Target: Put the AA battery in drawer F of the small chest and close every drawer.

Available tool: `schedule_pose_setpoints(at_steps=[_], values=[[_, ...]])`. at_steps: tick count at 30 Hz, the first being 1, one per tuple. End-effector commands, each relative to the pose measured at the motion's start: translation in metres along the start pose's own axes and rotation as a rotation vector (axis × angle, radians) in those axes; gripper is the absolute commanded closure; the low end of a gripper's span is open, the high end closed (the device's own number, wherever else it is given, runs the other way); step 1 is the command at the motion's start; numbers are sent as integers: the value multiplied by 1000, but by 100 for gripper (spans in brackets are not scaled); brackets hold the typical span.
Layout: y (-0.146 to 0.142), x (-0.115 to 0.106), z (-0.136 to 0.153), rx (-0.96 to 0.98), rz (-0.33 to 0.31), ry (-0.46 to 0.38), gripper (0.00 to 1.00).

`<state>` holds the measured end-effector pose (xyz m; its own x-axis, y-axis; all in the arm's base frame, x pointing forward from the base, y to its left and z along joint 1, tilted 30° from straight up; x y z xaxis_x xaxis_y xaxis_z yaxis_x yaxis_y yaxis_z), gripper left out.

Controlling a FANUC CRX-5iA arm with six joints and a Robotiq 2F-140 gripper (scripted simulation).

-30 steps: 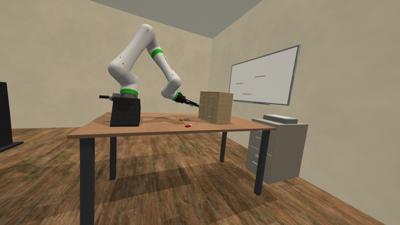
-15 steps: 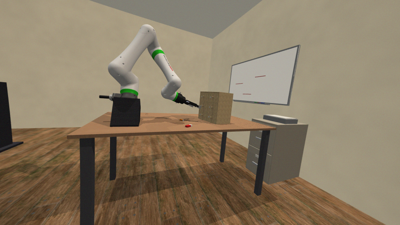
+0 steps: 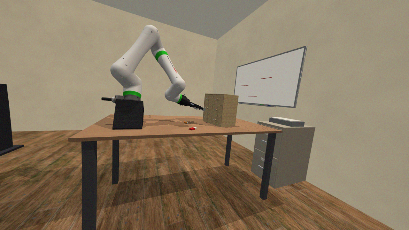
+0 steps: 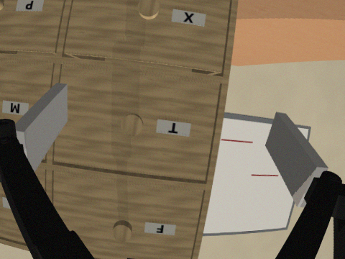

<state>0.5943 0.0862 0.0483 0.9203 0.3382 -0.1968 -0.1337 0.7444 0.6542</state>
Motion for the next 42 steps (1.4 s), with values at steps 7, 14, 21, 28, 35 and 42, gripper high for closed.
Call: schedule_pose_setpoints(at_steps=[7,14,21,28,35,42], values=[[0,0,0,0,0,0,0],[0,0,0,0,0,0,0],[0,0,0,0,0,0,0],[0,0,0,0,0,0,0],[0,0,0,0,0,0,0],[1,-2,5,0,0,0,0]])
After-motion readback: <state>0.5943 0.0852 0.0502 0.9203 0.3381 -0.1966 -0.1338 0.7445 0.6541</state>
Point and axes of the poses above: the point where the finger pads meet when closed, its own x axis out along the fingers, its own y axis across the jaws, z = x × y, the point moved 3 cm from there along -x, back along the fingers, and after that the axes turned 12 degrees about x, right-handed, at the moved point
